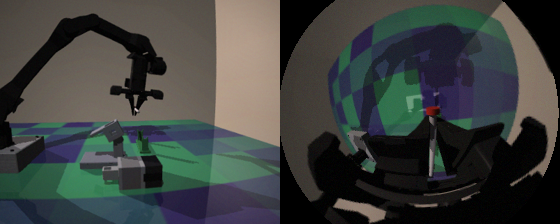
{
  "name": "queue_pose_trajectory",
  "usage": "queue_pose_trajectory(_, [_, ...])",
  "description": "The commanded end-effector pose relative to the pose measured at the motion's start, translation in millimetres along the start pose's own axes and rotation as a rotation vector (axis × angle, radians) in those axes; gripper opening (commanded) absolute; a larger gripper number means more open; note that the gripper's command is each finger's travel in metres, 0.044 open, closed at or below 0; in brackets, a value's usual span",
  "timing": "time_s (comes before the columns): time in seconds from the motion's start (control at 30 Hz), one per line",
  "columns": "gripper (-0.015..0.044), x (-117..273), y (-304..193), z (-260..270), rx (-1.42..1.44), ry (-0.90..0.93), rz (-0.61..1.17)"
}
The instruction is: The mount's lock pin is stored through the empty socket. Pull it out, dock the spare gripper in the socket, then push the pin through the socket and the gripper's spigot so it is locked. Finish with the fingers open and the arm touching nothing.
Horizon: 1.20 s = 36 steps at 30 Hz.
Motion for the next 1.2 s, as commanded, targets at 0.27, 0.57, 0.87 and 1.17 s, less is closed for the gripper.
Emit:
queue_pose_trajectory(0.27, [0.0, -2, 14, -15, -0.007, -0.004, -0.004])
queue_pose_trajectory(0.57, [0.0, -14, 13, -18, -0.007, -0.002, -0.001])
queue_pose_trajectory(0.87, [0.0, -27, 11, -19, -0.005, -0.009, -0.006])
queue_pose_trajectory(1.17, [0.0, -41, 9, -20, -0.004, -0.014, -0.008])
Point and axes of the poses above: the point midway between the two fingers, 35 mm back from their tips, its own x axis back along the fingers, its own z axis across the jaws, y = z × x, the point moved 6 cm from there along x, back along the fingers, and after that the axes turned 3 degrees about -x, right-handed, at the moved point
